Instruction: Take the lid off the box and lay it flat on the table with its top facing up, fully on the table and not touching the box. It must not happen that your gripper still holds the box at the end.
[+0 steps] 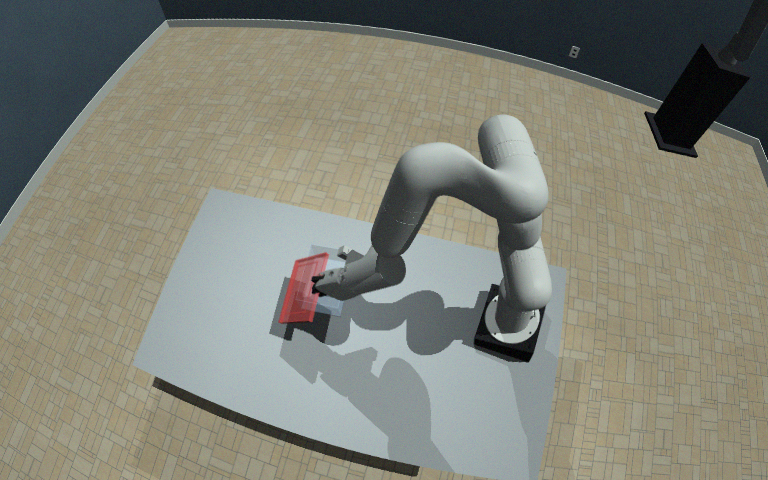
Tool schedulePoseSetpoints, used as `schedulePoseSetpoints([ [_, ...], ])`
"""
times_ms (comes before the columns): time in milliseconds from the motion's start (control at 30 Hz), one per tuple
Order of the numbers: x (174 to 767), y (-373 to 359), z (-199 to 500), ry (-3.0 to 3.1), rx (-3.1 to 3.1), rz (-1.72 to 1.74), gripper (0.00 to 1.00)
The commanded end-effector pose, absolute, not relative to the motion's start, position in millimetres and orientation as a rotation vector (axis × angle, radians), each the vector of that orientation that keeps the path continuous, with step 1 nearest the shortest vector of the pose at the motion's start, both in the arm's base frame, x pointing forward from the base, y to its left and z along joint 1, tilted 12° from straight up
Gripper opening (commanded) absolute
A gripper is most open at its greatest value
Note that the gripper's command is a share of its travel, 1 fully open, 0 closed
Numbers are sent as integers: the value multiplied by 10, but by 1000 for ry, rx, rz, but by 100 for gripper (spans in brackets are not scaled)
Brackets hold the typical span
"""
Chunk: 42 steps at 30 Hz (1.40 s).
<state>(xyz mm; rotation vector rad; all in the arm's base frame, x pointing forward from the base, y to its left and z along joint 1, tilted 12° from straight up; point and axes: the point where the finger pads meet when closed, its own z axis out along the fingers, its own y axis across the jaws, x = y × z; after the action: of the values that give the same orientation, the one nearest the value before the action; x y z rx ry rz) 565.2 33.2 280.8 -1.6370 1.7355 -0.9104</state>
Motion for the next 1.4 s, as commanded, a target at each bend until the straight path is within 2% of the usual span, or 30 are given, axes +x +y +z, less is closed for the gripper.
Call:
schedulePoseSetpoints([
  [0,5643,476,2807,1737,-1635,-915,0],
  [1367,5493,1735,2698,1737,-1635,-915,0],
])
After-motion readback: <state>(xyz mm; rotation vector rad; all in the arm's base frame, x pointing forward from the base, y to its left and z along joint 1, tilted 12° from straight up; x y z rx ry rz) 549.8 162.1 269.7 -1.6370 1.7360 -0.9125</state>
